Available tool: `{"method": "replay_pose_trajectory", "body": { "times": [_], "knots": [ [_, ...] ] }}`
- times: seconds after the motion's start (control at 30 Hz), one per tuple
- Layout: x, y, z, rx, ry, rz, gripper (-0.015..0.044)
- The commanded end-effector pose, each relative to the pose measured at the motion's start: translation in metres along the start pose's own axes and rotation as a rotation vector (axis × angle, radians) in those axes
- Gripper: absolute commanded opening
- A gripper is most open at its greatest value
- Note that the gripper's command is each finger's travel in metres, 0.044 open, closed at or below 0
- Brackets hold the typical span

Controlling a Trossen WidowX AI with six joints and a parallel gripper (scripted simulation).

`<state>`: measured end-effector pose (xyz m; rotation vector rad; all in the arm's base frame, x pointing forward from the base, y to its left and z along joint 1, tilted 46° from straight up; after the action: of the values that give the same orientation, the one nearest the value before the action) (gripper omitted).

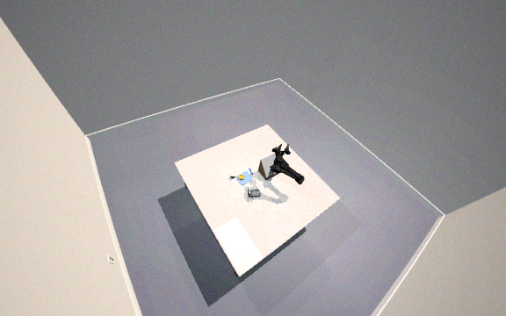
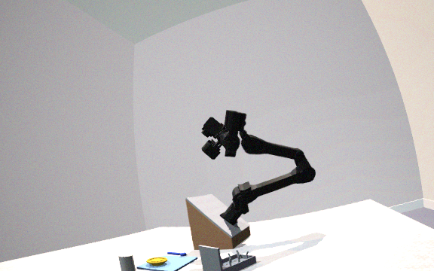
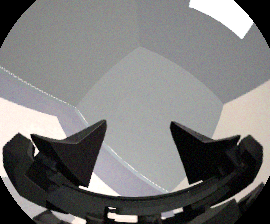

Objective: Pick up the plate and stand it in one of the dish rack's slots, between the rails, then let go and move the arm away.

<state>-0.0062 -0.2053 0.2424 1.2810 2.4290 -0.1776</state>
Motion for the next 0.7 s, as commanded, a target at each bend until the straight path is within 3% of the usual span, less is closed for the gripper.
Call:
{"method": "replay_pose_trajectory", "body": {
  "times": [0.0,0.67],
  "knots": [
    [-0.001,0.000,0.000,-0.004,0.003,-0.003,0.0400],
    [-0.065,0.017,0.047,-0.355,0.278,-0.226,0.0400]
  ]
}}
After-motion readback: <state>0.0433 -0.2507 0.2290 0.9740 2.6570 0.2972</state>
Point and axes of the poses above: the point midway between the two fingers, 35 mm back from their tips, its own y axis back along the fingers, its own z axis across the jaws, x = y × z, the point moved 5 cm from there along y, back along the fingers, and after that the axes turned 14 degrees about -y, right-handed, at the moved point
